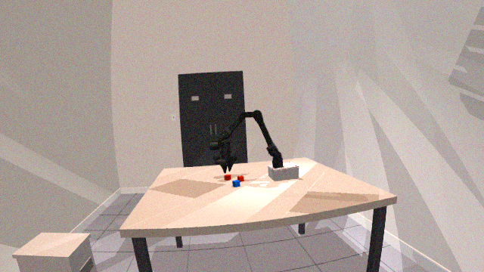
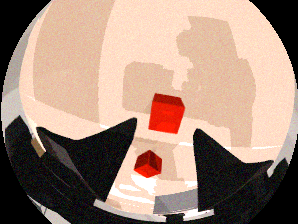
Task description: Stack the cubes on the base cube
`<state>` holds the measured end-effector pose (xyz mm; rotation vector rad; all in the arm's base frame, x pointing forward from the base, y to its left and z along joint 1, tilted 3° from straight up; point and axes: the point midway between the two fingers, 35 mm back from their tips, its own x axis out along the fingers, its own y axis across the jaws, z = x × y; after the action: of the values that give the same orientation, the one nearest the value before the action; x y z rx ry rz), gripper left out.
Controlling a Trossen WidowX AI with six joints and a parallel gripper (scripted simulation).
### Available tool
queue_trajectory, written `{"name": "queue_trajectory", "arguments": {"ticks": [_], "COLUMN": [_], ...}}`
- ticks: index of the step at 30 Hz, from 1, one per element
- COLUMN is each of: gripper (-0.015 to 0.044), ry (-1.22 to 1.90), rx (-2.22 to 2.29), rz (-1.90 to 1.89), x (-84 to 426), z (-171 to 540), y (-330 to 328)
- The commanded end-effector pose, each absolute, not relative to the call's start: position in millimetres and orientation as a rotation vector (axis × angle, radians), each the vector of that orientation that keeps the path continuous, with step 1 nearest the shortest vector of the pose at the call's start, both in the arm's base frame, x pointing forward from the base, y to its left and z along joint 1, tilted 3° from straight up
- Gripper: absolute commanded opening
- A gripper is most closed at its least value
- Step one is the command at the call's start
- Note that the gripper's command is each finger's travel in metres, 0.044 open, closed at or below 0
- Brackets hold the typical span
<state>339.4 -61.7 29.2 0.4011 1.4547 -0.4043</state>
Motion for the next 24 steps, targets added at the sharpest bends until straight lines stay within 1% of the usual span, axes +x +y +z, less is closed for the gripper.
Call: {"name": "queue_trajectory", "arguments": {"ticks": [1, 19, 24], "gripper": [0.0265, 0.0265, 0.0134], "ry": [1.457, 1.458, 1.458], "rx": [0.401, 0.401, 0.401], "rz": [-0.398, -0.398, -0.398], "x": [339.6, 341.2, 341.2], "z": [22.2, -4.7, -4.7], "y": [-61.1, -61.5, -61.5]}}
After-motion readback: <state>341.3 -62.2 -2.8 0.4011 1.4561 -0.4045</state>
